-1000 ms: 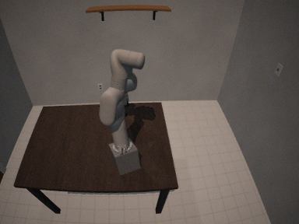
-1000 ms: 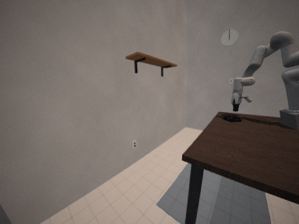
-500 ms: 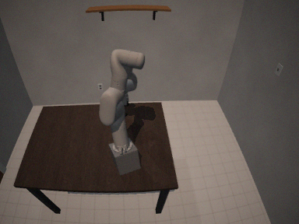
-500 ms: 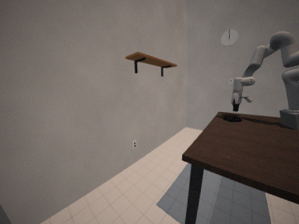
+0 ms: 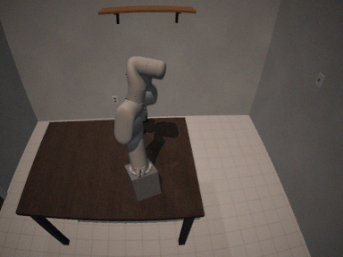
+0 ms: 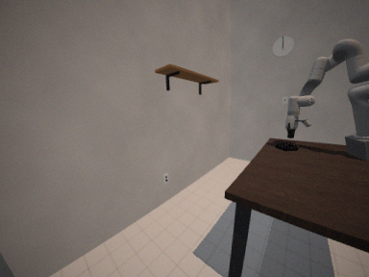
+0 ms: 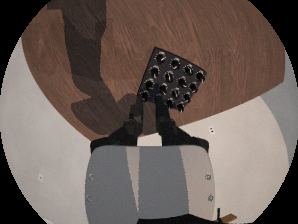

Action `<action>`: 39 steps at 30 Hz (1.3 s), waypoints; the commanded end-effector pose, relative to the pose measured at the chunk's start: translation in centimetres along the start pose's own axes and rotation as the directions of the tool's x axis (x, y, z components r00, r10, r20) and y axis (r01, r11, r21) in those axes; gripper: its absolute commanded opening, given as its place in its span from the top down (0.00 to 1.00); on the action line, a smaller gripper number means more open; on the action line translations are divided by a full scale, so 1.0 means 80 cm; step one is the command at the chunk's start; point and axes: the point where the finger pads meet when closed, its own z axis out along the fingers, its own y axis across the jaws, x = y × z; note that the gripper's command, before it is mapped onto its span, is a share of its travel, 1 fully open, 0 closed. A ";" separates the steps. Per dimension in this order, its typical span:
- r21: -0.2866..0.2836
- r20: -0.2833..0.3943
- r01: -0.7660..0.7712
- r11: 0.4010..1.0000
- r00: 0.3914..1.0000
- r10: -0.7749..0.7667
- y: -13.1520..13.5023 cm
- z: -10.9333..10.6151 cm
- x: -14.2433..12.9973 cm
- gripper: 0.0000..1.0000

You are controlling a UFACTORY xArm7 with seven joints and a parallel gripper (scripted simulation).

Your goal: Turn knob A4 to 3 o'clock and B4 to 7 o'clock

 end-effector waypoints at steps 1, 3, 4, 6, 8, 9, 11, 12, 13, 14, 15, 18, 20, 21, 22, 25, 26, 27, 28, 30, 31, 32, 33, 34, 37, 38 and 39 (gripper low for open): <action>-0.003 0.001 0.006 1.000 1.000 -0.006 0.000 0.002 -0.001 0.81; -0.004 0.001 0.008 1.000 1.000 -0.008 0.000 0.005 -0.001 0.81; -0.004 0.001 0.008 1.000 1.000 -0.008 0.000 0.007 -0.001 0.81; -0.004 0.001 0.008 1.000 1.000 -0.008 0.000 0.011 -0.002 0.81; -0.004 0.001 0.008 1.000 1.000 -0.008 0.000 0.015 -0.002 0.81; -0.004 0.001 0.008 1.000 1.000 -0.008 0.000 0.016 -0.002 0.81; -0.004 0.001 0.008 1.000 1.000 -0.008 0.000 0.020 -0.002 0.81; -0.004 0.001 0.008 1.000 1.000 -0.008 0.000 0.022 -0.002 0.81; -0.004 0.001 0.008 1.000 1.000 -0.008 0.000 0.024 -0.002 0.81; -0.004 0.001 0.008 1.000 1.000 -0.008 0.000 0.024 -0.002 0.81; -0.004 0.001 0.008 1.000 1.000 -0.008 0.000 0.024 -0.002 0.81; -0.004 0.001 0.008 1.000 1.000 -0.008 0.000 0.029 -0.002 0.81; -0.004 0.001 0.008 1.000 1.000 -0.008 0.000 0.032 -0.002 0.81; -0.004 0.001 0.008 1.000 1.000 -0.008 0.000 0.034 -0.002 0.81; -0.004 0.001 0.008 1.000 1.000 -0.008 0.000 0.035 -0.002 0.81; -0.004 0.001 0.008 1.000 1.000 -0.008 0.000 0.039 -0.002 0.81; -0.004 0.001 0.008 1.000 1.000 -0.008 0.000 0.040 -0.002 0.81; -0.004 0.001 0.008 1.000 1.000 -0.008 0.000 0.041 -0.002 0.81; -0.004 0.001 0.008 1.000 1.000 -0.008 0.000 0.042 -0.002 0.81; -0.004 0.001 0.008 1.000 1.000 -0.008 0.000 0.044 -0.002 0.81; -0.004 0.001 0.008 1.000 1.000 -0.008 0.000 0.044 -0.002 0.81; -0.004 0.001 0.008 1.000 1.000 -0.008 0.000 0.044 -0.002 0.81; -0.004 0.001 0.008 1.000 1.000 -0.008 0.000 0.045 -0.002 0.81; -0.004 0.001 0.008 1.000 1.000 -0.008 0.000 0.046 -0.002 0.81; -0.004 0.001 0.008 1.000 1.000 -0.008 0.000 0.047 -0.002 0.81; -0.004 0.001 0.008 1.000 1.000 -0.008 0.000 0.048 -0.002 0.81; -0.004 0.001 0.008 1.000 1.000 -0.008 0.000 0.048 -0.002 0.81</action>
